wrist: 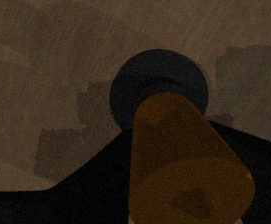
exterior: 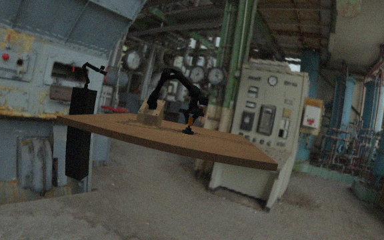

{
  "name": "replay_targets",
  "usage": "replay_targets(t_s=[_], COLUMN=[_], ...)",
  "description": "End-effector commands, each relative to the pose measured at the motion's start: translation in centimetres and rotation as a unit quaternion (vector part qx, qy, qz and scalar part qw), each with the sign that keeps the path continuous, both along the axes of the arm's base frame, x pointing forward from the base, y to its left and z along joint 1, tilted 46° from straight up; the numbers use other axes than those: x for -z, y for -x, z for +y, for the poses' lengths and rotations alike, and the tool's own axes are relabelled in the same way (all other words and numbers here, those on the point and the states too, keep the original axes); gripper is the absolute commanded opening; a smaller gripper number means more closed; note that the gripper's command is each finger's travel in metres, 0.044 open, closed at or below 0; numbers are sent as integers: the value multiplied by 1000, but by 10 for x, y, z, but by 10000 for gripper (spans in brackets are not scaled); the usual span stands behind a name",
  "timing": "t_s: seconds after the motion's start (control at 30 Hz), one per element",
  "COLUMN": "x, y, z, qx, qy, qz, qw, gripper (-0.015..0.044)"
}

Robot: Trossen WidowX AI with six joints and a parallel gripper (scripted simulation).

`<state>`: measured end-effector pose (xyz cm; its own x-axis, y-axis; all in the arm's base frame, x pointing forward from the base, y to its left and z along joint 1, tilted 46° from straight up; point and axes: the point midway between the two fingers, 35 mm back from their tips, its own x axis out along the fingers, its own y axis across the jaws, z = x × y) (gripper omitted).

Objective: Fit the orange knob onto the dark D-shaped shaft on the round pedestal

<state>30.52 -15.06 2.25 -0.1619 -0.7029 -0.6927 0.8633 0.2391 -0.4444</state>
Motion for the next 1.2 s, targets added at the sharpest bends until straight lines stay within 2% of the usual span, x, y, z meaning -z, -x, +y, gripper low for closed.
replay_targets(t_s=[0.0,1.17], x=[1,-4], y=[-1,0], z=[1,5], qx=[-1,-1], qy=[-1,-2], qz=[-1,-1], qw=[1000,1000], gripper=[0,0])
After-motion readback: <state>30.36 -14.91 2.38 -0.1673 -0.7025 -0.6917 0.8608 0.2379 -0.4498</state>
